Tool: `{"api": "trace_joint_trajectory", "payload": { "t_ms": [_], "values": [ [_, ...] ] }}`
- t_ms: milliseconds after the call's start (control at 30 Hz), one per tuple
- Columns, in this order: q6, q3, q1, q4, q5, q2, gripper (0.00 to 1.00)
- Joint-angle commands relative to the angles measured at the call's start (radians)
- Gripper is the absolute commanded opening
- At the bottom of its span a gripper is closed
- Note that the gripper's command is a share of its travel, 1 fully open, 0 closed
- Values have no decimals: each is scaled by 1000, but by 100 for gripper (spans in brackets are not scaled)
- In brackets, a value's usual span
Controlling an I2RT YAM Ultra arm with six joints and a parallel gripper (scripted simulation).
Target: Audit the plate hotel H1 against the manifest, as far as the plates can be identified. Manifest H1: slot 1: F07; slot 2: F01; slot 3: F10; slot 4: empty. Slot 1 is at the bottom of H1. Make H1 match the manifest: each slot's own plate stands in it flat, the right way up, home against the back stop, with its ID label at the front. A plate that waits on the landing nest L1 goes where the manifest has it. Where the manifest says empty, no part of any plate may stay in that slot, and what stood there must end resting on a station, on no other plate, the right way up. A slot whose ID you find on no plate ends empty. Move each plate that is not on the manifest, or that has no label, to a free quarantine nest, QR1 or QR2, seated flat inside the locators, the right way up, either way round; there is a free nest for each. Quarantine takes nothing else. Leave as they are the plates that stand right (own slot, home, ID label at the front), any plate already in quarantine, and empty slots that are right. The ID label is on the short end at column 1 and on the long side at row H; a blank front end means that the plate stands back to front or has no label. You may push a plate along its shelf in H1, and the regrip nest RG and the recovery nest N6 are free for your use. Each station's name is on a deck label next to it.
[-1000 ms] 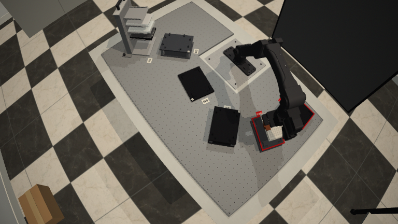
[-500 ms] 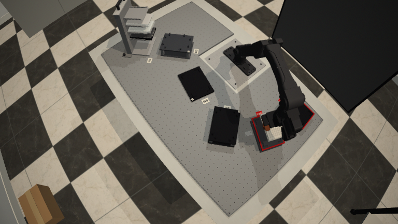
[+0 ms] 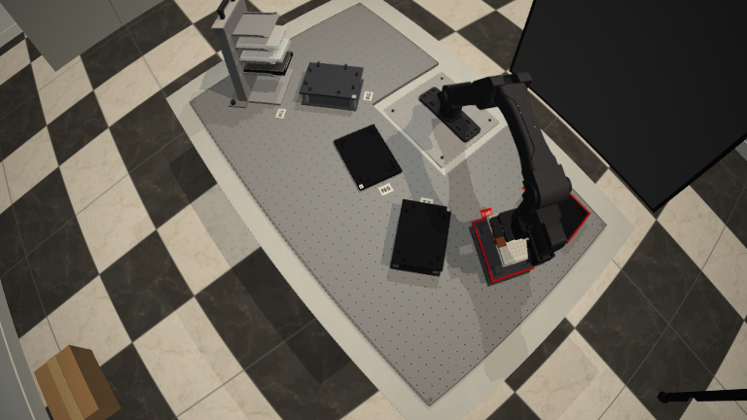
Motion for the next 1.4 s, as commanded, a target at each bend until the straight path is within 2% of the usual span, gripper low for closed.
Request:
{"api": "trace_joint_trajectory", "payload": {
  "t_ms": [0, 133, 200, 333, 433, 533, 667, 700, 800, 933, 1033, 1133, 1300, 1367],
  "values": [
    [-7, -16, -9, 25, 0, -34, 86],
    [-7, 7, -4, 33, 0, -37, 86],
    [-6, -30, -4, 36, 0, -35, 86],
    [-6, -21, -4, 49, 0, -38, 86],
    [-6, -51, -4, 56, 0, -36, 86],
    [-6, -41, -3, 65, 0, -38, 86],
    [-6, -65, -4, 70, 0, -37, 86],
    [-6, -32, -3, 75, 0, -41, 86],
    [-6, -77, -4, 81, 0, -37, 86],
    [-6, -69, -4, 93, 0, -40, 86],
    [-6, -98, -4, 100, 0, -39, 86],
    [-7, -84, -4, 109, 0, -41, 86],
    [-7, -115, -4, 117, 0, -39, 86],
    [-7, -101, -5, 123, 0, -41, 86]
  ]
}}
